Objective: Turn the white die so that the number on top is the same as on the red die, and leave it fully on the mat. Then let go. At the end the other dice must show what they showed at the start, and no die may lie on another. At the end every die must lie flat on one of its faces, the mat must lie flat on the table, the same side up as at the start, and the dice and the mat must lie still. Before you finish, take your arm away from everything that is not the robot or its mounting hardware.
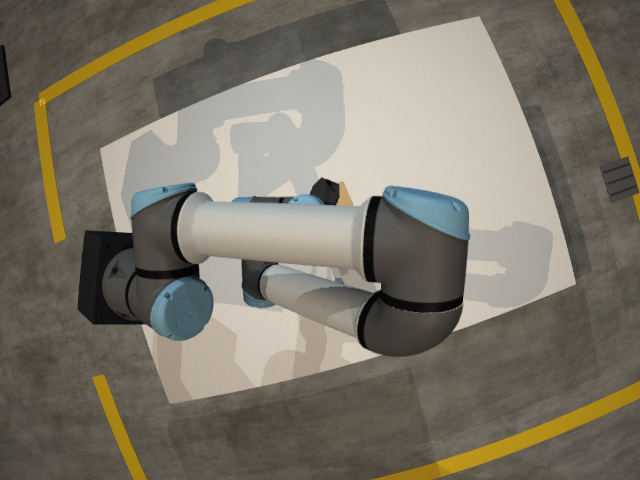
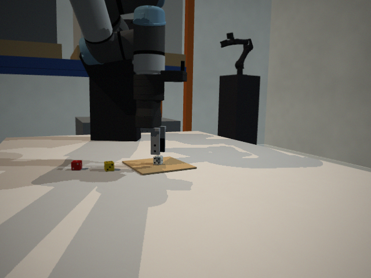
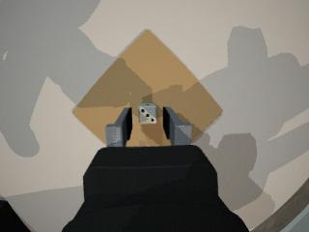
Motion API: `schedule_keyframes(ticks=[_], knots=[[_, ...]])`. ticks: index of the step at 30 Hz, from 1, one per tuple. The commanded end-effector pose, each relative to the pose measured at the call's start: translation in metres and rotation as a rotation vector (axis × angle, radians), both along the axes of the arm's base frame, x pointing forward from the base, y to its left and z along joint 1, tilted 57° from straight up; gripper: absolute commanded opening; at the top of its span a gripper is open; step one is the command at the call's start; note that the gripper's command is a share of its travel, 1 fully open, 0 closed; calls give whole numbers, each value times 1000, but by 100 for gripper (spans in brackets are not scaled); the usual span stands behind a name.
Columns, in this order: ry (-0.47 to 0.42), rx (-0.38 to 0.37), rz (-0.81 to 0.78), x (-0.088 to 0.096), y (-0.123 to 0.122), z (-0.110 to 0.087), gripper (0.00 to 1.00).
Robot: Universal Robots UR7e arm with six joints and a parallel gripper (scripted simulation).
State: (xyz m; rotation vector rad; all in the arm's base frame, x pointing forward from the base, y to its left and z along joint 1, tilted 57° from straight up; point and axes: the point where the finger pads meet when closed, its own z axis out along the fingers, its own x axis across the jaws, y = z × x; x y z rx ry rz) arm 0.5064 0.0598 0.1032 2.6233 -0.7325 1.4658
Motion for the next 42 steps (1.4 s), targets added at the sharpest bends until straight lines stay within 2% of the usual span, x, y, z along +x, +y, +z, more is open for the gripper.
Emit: schedule_keyframes(ticks=[1, 11, 22, 28, 42], knots=[[-1, 0, 0, 0, 0, 0, 70], [-1, 0, 0, -3, 1, 2, 70], [-1, 0, 0, -33, 11, 23, 70], [-1, 0, 0, -40, 13, 28, 70], [12, -4, -19, -40, 14, 27, 70]])
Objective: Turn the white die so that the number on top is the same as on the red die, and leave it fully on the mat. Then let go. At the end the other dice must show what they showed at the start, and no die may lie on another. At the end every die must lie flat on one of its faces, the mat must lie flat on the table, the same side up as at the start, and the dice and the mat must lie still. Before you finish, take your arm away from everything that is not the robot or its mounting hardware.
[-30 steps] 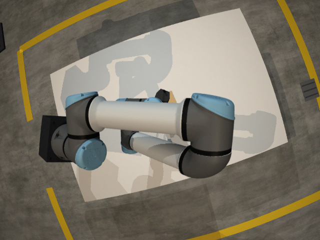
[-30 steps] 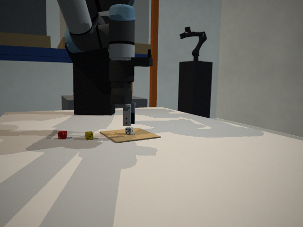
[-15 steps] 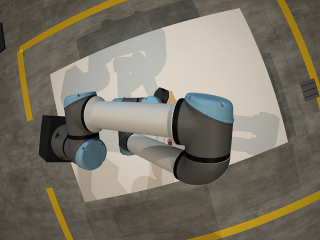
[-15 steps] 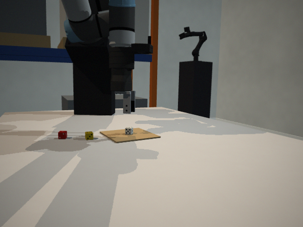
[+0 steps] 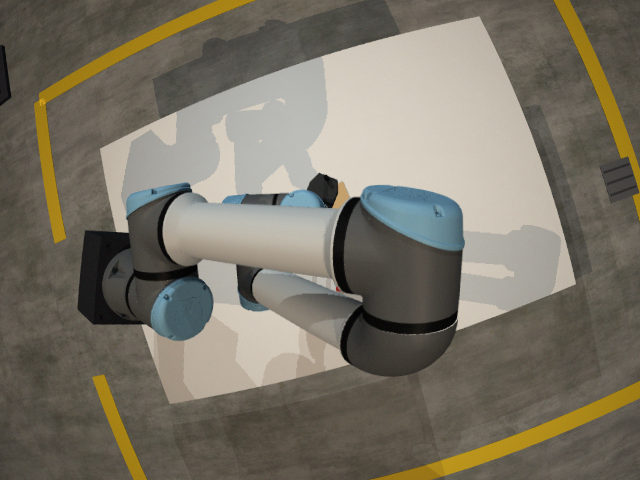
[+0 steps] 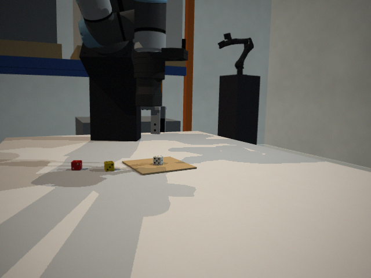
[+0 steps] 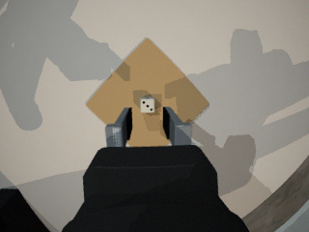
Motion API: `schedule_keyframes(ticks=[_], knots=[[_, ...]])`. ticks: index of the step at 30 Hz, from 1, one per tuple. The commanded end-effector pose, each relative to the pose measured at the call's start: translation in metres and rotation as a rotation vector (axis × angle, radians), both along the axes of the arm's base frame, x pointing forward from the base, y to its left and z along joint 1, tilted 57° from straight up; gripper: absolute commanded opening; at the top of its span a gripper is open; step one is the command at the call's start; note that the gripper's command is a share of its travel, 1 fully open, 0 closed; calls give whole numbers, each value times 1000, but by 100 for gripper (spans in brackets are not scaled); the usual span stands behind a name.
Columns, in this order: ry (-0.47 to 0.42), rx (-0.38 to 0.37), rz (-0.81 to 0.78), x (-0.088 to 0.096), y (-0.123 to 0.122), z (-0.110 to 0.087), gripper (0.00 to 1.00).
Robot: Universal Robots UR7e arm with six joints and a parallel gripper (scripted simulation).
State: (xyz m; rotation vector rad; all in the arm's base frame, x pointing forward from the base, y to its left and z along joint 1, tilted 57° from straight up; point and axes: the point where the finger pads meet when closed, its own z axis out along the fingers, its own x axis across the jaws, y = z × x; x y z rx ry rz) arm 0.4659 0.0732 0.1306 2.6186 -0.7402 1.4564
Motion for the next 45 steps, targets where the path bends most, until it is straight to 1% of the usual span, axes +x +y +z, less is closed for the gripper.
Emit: schedule_keyframes(ticks=[1, 10, 14, 16, 23, 37, 45], knots=[[11, -4, -17, 0, 0, -1, 70], [63, -42, -109, 3, 0, -6, 70], [80, -69, -152, 3, 1, -4, 70], [80, -69, -152, 3, 1, -4, 70], [92, -106, -197, 2, 4, 1, 70], [97, -114, -209, 2, 4, 1, 70], [121, -123, -247, 3, 4, -2, 70]])
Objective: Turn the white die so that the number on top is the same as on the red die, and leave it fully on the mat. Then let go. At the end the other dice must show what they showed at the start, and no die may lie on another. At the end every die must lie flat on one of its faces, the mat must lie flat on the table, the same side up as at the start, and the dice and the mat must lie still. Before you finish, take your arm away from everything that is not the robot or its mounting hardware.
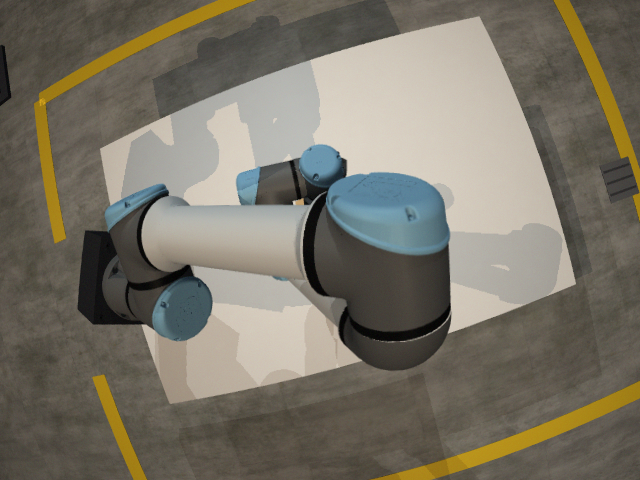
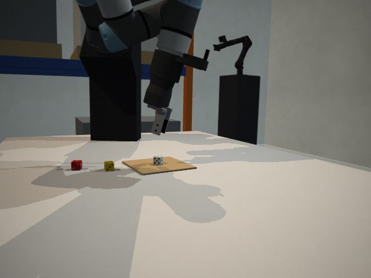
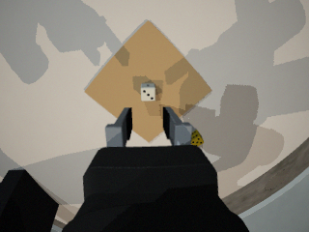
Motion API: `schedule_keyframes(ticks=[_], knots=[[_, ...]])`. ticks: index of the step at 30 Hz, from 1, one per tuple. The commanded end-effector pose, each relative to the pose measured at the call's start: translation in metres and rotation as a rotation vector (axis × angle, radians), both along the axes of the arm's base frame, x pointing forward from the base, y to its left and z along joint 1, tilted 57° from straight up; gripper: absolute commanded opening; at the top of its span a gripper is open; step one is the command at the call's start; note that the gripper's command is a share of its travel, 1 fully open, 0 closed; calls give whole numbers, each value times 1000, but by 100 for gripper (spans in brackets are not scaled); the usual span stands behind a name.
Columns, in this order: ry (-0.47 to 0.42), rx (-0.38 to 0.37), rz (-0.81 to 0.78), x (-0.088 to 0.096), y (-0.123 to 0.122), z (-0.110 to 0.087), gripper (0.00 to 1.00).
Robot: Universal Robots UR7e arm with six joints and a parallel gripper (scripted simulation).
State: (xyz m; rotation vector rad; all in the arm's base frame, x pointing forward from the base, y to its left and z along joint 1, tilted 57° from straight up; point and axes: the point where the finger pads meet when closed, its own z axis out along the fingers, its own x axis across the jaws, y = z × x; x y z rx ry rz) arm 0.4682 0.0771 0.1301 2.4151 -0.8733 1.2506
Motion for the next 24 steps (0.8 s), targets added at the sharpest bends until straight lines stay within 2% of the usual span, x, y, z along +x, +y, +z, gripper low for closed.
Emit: schedule_keyframes(ticks=[1, 24], knots=[[19, -8, -32, 1, 0, -2, 70], [83, -94, -177, 2, 3, 0, 70]])
